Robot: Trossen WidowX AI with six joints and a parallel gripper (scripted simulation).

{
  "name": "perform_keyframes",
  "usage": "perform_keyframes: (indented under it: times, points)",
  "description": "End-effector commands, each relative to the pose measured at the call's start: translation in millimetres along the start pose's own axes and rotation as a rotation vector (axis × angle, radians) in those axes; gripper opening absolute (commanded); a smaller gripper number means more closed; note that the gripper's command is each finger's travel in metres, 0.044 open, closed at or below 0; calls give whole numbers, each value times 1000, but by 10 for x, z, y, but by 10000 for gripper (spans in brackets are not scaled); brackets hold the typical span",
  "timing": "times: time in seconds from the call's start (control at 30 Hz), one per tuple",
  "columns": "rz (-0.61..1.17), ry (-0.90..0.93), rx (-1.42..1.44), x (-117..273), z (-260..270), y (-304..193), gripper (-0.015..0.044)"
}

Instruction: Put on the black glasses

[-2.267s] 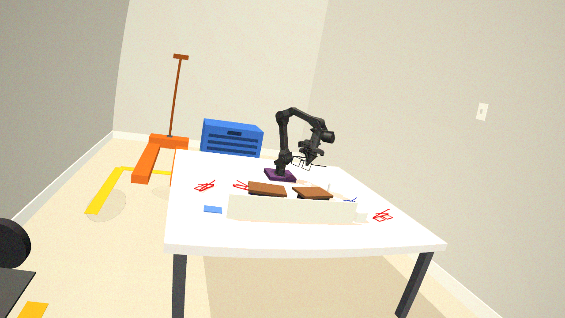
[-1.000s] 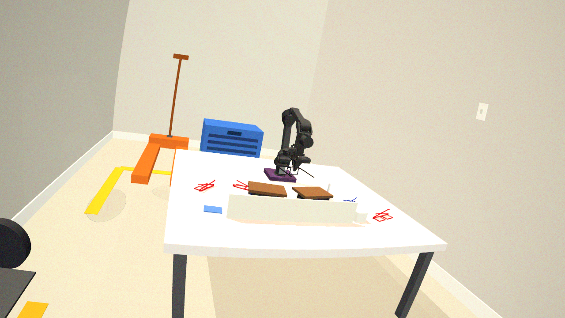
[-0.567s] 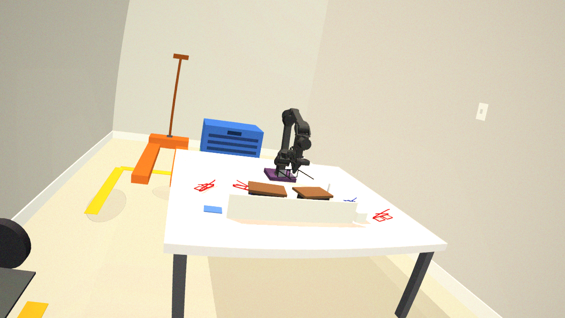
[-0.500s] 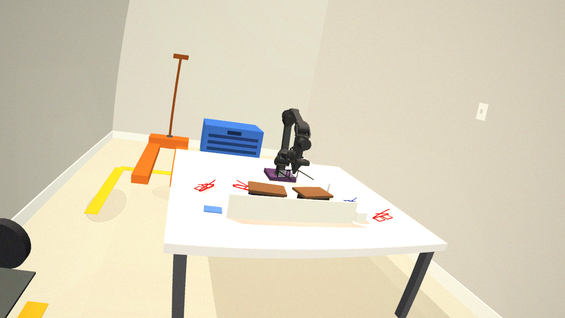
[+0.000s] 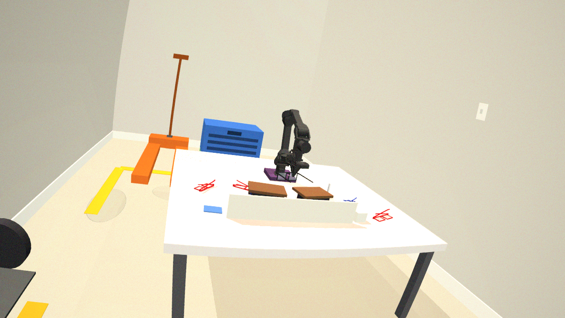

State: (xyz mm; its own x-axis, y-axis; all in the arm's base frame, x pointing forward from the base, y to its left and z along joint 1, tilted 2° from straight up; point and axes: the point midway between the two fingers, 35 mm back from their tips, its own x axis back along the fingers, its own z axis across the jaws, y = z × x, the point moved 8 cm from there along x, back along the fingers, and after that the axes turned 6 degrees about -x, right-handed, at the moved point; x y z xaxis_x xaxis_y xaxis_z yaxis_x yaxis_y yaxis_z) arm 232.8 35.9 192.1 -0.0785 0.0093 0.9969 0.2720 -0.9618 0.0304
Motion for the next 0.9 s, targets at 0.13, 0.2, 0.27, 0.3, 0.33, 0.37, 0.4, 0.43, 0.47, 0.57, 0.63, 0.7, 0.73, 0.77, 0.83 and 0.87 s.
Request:
perform_keyframes:
  times: [0.13,0.2,0.27,0.3,0.33,0.37,0.4,0.43,0.47,0.57,0.63,0.7,0.73,0.77,0.83,0.87]
  points:
    - [0,-15,-4,-84,5,6,0]
    - [0,-15,-4,-98,5,8,0]
    - [0,-15,-4,-112,5,9,0]
    - [0,-15,-4,-120,5,10,0]
    - [0,-15,-4,-128,5,10,0]
    - [0,-15,-4,-136,5,11,0]
    - [0,-15,-4,-143,5,12,0]
    - [0,-15,-4,-151,5,12,0]
    - [0,-15,-4,-159,5,13,0]
    - [0,-15,-4,-183,5,15,0]
    - [0,-15,-4,-199,5,16,0]
    - [0,-15,-4,-215,5,17,0]
    - [0,-15,-4,-223,5,17,0]
    - [0,-15,-4,-231,5,17,0]
    - [0,-15,-4,-241,5,18,0]
    - [0,-15,-4,-242,5,18,0]
